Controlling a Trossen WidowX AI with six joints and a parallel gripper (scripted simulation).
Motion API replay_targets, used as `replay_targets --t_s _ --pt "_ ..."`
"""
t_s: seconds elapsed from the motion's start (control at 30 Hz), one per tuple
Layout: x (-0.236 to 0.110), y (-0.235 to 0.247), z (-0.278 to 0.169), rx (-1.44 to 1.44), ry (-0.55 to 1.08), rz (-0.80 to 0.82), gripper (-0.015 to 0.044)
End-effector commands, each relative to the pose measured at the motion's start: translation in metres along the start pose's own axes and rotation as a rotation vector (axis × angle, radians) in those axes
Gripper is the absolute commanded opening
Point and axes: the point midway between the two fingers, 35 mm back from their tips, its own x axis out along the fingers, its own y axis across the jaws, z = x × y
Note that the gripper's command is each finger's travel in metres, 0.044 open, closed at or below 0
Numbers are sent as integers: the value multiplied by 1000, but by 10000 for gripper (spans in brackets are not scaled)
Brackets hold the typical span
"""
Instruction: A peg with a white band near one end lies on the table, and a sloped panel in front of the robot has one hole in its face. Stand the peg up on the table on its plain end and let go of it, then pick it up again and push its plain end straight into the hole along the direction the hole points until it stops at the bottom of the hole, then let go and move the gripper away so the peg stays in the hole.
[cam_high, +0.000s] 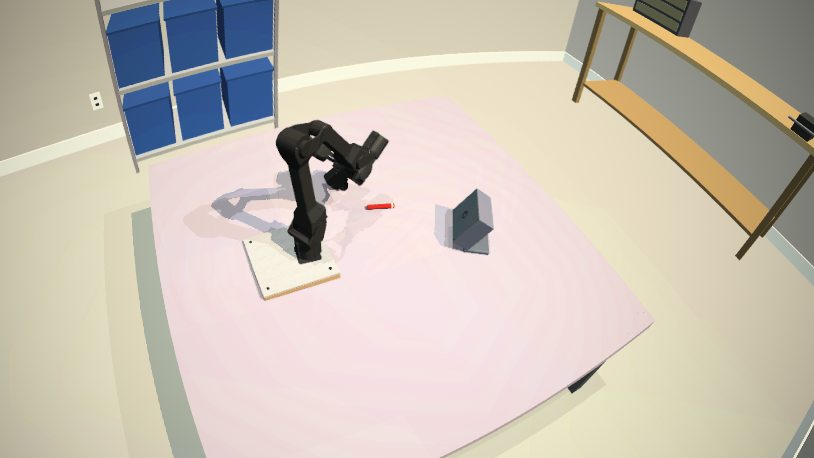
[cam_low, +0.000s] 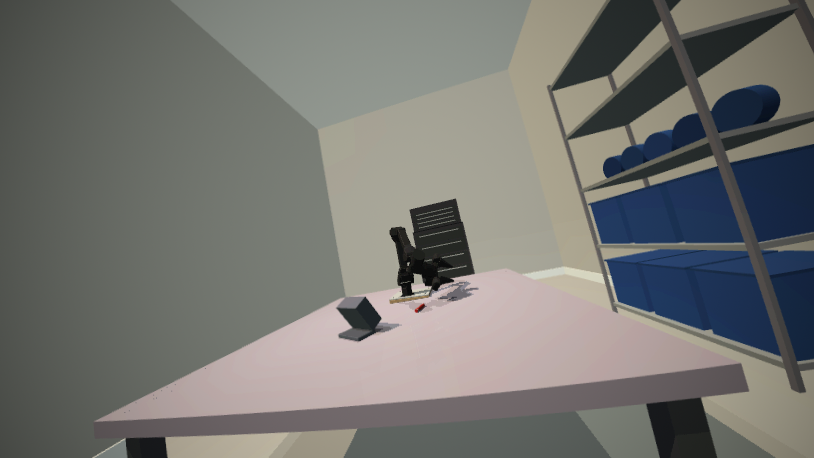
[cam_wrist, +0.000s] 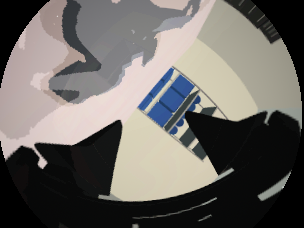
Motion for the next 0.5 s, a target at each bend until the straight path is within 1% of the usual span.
replay_targets --t_s 0.0,0.03,0.47 --pt "0 0 0 -4 0 3 426" --pt "0 2 -1 -17 -2 11 440" --pt "-12 37 -16 -337 -94 203 440"
